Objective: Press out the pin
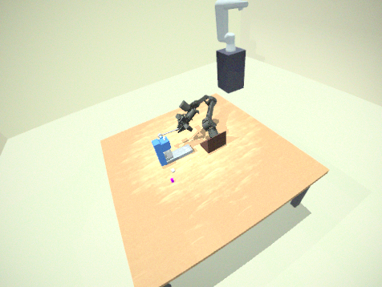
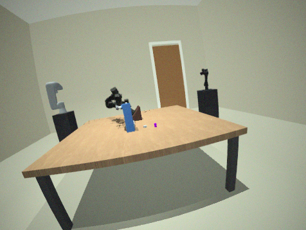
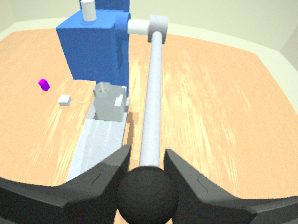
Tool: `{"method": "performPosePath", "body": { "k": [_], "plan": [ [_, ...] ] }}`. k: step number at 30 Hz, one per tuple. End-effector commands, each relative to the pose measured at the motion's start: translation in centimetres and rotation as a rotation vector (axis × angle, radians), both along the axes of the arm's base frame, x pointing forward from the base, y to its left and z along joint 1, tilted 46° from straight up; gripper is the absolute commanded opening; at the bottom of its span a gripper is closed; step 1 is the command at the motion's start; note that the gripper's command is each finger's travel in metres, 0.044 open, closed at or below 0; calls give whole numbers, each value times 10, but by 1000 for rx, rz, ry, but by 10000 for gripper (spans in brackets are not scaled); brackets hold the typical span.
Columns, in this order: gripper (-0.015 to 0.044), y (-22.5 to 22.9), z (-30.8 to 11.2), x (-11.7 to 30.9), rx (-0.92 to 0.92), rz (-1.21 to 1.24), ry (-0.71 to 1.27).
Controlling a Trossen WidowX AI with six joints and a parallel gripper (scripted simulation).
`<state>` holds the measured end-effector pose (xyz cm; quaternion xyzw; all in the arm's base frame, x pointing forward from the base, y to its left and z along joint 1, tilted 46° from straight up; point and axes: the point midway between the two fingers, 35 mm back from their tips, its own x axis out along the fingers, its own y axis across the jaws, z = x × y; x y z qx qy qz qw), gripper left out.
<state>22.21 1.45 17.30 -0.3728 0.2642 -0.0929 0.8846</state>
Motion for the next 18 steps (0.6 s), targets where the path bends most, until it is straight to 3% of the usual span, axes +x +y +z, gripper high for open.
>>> {"method": "performPosePath", "body": {
  "k": [1,18],
  "plan": [
    [0,0,0,0,0,0,2],
    [0,5,4,0,0,0,3]
  ]
}}
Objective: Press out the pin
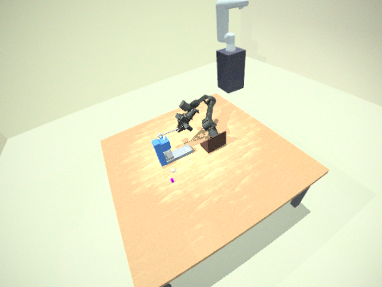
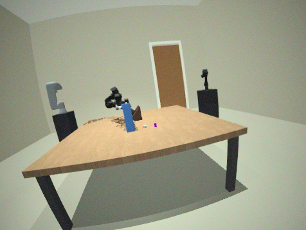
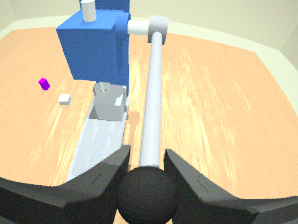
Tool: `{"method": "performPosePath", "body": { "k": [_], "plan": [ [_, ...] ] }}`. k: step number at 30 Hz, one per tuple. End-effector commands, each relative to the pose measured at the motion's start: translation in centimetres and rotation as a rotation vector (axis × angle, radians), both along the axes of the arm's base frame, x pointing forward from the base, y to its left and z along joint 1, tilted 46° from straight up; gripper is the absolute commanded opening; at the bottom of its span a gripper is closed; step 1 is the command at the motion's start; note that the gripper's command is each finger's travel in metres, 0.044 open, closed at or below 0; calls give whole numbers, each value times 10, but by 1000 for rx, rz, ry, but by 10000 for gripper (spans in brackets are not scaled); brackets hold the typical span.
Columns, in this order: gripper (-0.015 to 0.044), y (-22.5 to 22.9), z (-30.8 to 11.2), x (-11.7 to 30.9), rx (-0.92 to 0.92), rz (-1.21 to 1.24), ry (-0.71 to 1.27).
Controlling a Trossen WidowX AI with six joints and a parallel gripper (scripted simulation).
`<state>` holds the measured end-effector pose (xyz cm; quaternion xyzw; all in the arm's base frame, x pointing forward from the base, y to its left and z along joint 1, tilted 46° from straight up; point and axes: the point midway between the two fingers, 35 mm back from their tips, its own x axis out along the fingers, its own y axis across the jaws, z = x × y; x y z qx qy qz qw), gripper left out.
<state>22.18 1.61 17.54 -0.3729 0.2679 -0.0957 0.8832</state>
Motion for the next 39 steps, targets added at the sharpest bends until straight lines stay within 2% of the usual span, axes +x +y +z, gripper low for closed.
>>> {"method": "performPosePath", "body": {
  "k": [1,39],
  "plan": [
    [0,3,2,0,2,8,-2],
    [0,15,14,-1,2,8,-2]
  ]
}}
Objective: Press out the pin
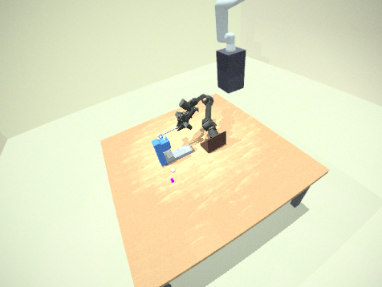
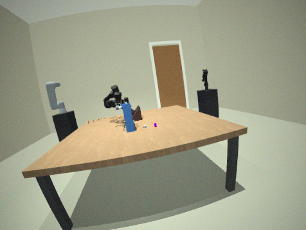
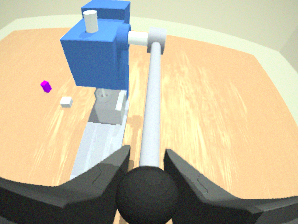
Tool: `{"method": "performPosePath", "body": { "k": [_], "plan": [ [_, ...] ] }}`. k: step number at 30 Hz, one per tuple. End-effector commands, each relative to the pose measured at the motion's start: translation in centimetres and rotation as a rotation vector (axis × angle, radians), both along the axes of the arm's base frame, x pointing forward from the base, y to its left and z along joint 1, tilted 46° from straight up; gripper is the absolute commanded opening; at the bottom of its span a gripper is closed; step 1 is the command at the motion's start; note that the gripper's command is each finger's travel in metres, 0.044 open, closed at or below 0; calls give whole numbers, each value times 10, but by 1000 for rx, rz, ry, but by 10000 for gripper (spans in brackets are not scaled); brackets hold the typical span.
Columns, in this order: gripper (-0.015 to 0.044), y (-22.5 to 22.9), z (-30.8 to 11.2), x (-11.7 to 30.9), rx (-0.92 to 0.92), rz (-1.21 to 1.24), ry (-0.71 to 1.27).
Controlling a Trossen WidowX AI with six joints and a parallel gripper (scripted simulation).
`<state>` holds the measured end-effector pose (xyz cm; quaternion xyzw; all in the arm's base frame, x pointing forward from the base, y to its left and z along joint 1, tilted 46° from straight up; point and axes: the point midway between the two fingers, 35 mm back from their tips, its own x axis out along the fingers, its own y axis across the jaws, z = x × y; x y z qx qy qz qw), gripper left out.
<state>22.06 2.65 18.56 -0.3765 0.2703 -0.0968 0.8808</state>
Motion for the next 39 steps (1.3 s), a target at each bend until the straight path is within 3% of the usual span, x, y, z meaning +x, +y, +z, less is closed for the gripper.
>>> {"method": "performPosePath", "body": {
  "k": [1,39],
  "plan": [
    [0,4,4,1,10,10,-7],
    [0,16,15,2,9,10,-8]
  ]
}}
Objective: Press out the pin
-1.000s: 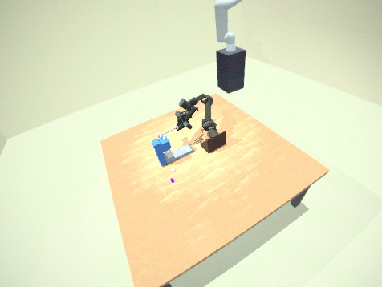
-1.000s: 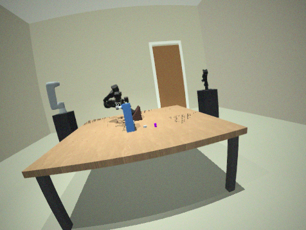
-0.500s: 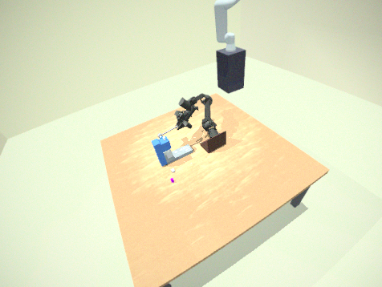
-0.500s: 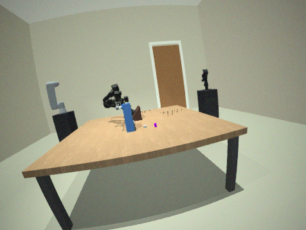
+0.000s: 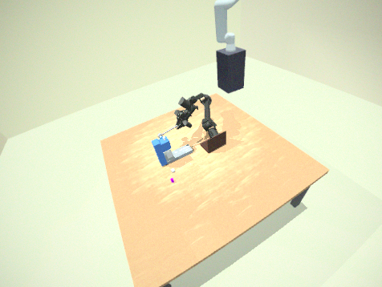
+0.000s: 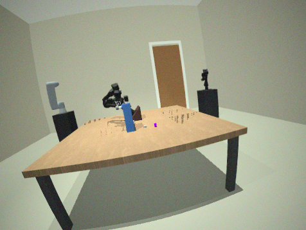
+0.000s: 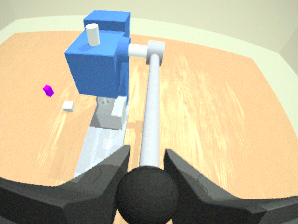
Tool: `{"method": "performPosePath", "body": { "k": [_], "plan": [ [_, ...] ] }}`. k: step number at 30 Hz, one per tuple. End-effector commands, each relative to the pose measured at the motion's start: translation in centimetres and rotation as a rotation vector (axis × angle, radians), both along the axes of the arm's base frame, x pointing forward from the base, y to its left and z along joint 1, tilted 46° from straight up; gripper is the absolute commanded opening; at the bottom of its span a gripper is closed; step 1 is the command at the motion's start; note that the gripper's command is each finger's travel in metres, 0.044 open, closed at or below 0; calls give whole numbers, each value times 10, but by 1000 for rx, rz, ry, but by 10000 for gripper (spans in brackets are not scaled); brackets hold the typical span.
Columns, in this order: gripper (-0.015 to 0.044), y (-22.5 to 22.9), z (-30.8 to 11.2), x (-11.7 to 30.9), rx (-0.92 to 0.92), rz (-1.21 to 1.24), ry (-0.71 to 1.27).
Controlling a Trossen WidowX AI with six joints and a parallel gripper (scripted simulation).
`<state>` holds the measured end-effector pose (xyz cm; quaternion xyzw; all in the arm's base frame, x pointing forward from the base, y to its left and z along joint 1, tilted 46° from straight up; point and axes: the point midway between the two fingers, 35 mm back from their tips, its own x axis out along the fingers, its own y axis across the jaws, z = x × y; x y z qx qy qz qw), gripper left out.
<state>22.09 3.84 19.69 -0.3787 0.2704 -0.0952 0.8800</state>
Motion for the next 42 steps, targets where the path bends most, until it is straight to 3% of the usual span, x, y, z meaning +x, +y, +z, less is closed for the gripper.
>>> {"method": "performPosePath", "body": {
  "k": [1,42],
  "plan": [
    [0,4,4,1,13,6,-10],
    [0,38,37,14,11,8,-12]
  ]
}}
